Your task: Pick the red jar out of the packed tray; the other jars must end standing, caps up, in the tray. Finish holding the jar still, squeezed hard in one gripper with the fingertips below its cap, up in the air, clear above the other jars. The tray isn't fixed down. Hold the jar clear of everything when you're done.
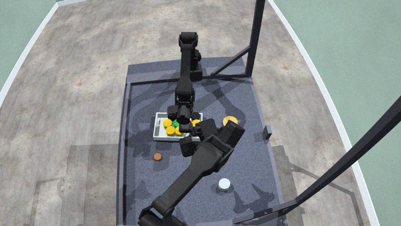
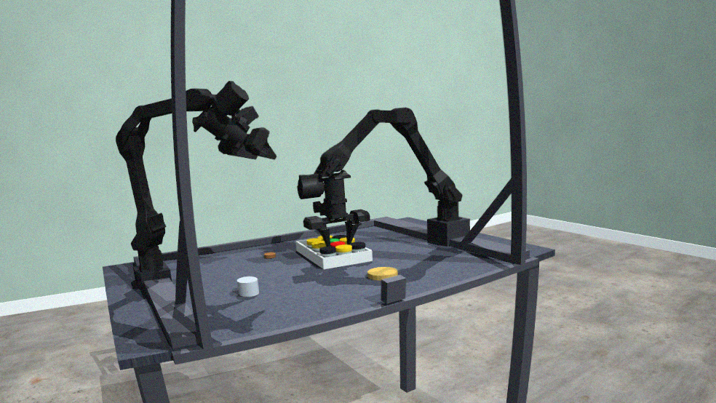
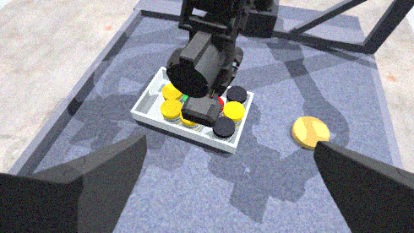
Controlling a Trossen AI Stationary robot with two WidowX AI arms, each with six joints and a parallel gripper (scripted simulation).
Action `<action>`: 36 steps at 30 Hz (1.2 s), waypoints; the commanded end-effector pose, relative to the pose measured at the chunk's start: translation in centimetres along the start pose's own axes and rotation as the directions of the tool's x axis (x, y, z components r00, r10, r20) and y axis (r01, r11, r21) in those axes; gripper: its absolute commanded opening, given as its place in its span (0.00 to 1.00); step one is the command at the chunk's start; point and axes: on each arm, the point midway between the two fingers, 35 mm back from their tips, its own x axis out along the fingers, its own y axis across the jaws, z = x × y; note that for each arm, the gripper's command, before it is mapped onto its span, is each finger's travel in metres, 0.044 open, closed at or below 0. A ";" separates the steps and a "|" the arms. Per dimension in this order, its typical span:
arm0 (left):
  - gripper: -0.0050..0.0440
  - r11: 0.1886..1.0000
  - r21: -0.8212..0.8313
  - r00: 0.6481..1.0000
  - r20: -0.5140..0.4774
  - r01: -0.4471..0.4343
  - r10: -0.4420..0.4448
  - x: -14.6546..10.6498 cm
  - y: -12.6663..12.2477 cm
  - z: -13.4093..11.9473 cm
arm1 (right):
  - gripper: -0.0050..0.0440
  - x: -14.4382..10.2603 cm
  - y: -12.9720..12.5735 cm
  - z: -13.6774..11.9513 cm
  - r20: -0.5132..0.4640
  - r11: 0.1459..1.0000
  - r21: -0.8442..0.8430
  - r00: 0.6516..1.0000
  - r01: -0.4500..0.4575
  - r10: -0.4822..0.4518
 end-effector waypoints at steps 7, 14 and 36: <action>1.00 1.000 -0.017 1.000 0.017 0.017 -0.017 -0.7 0.1 0.7 | 0.61 0.4 0.8 0.2 0.006 1.000 0.001 1.000 -0.025 0.025; 1.00 1.000 -0.017 1.000 0.017 0.017 -0.017 -0.7 0.1 0.7 | 0.54 0.4 0.7 0.2 0.006 1.000 0.001 1.000 -0.024 0.024; 1.00 1.000 -0.017 1.000 0.017 0.017 -0.017 -0.7 0.1 0.7 | 0.10 -13.6 0.7 0.1 0.008 0.998 0.001 0.998 -0.067 0.067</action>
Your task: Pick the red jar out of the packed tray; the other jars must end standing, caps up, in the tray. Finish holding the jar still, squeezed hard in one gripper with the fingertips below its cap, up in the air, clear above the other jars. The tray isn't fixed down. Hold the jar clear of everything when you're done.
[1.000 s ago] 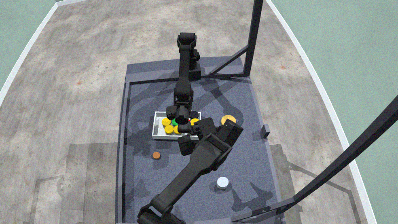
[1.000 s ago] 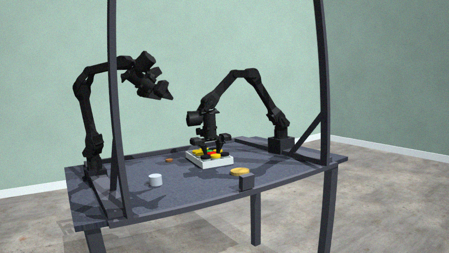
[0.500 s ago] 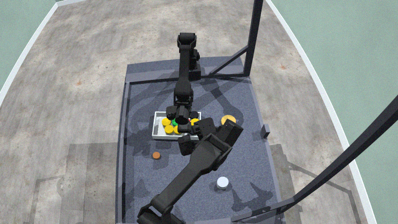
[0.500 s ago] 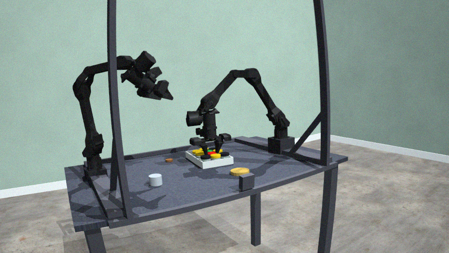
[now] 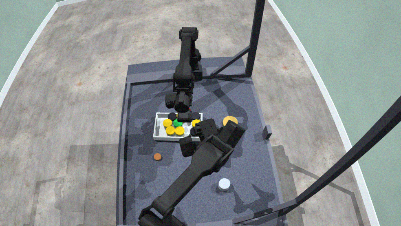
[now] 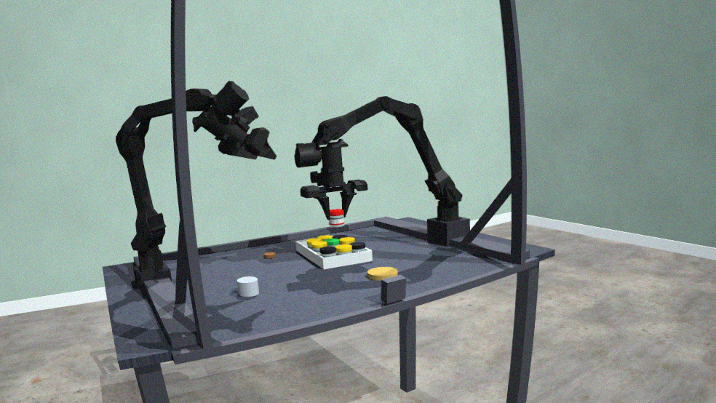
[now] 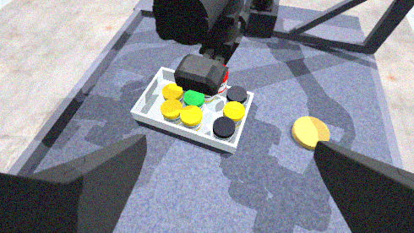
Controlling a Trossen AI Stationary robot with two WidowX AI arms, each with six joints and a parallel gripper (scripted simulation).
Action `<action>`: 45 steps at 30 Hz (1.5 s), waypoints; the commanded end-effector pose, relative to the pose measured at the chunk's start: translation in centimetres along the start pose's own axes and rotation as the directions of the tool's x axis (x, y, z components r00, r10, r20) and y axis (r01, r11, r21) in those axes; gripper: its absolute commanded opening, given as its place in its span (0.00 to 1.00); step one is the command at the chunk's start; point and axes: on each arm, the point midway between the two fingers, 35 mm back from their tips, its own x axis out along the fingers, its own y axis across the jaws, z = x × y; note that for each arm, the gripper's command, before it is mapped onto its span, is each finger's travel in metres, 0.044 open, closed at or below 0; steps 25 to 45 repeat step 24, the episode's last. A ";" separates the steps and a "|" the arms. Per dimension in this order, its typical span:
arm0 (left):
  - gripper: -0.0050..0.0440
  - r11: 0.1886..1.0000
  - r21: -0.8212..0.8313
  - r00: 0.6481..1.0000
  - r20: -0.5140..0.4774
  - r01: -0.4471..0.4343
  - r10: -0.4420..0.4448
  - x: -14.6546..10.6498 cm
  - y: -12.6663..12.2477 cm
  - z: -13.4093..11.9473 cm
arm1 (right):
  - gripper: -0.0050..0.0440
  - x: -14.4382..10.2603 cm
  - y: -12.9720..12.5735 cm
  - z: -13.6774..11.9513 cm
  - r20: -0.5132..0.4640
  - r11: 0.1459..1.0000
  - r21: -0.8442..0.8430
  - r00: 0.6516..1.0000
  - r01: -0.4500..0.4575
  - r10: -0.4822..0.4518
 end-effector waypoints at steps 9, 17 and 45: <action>1.00 1.000 -0.017 1.000 0.017 0.017 -0.017 -0.7 0.1 0.7 | 0.05 -5.4 0.6 0.1 0.007 0.999 0.003 0.999 -0.053 0.052; 1.00 1.000 -0.017 1.000 0.017 0.017 -0.017 -0.7 0.1 0.7 | 0.00 -5.1 0.4 0.0 0.005 0.999 0.002 0.999 -0.044 0.044; 1.00 1.000 -0.017 1.000 0.017 0.017 -0.017 -0.7 0.1 0.7 | 0.00 -5.1 0.4 0.0 0.005 0.999 0.002 0.999 -0.044 0.044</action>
